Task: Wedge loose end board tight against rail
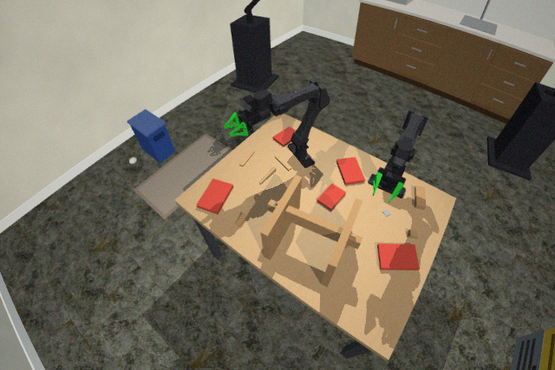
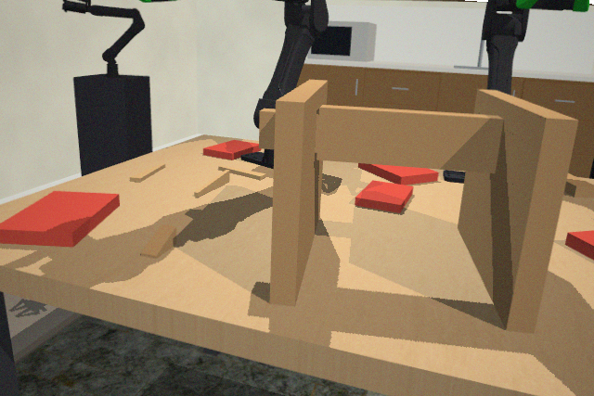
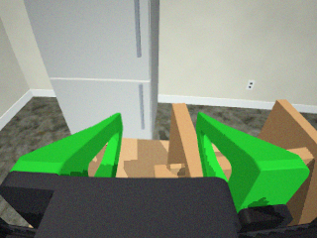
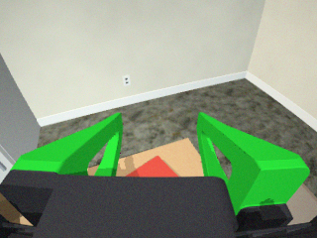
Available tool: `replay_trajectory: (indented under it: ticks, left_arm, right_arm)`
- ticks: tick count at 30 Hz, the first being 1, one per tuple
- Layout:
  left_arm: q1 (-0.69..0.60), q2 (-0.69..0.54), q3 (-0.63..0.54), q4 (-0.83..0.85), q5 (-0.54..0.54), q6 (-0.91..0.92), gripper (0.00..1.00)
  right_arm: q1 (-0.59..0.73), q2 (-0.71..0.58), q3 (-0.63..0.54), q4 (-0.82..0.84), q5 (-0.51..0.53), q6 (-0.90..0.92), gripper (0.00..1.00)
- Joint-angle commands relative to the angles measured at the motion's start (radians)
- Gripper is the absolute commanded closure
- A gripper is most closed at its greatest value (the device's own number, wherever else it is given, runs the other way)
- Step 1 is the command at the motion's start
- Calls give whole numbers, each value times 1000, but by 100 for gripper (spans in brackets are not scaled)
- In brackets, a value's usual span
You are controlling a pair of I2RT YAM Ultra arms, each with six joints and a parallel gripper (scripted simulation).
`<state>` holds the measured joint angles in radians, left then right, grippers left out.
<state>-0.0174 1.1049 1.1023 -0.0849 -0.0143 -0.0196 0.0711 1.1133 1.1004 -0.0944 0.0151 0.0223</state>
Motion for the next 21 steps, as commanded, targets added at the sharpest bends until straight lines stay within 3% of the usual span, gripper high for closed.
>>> replay_trajectory:
  ticks: [1, 21]
  left_arm:
    - [-19, 28, 56, -86, -16, -23, 43]
    - [-93, 254, 354, -465, -71, -107, 43]
  right_arm:
    - [38, 18, 69, -62, 14, 25, 42]
    - [330, 252, 383, -441, 82, 119, 42]
